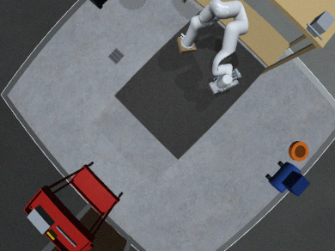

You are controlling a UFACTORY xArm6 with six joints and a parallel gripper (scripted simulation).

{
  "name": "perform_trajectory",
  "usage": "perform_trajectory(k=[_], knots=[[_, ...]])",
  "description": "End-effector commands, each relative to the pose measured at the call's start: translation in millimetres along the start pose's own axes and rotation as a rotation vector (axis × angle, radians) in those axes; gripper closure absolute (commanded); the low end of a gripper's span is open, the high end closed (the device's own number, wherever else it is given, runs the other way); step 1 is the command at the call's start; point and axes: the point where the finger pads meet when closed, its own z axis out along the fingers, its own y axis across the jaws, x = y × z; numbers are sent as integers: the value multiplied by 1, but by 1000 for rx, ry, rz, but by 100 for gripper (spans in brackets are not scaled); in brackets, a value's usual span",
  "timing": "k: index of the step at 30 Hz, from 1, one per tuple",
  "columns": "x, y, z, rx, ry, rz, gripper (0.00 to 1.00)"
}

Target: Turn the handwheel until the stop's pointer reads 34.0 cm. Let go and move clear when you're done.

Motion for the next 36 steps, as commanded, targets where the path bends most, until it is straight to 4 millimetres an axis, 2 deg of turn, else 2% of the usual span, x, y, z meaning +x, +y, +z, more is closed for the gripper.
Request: perform_trajectory(k=[1, 20, 36], knots=[[0, 4, 7, -1, -1, 0, 94], [0, 26, 19, -1, -1, 0, 94], [0, 47, 12, -1, -1, 0, 94]])
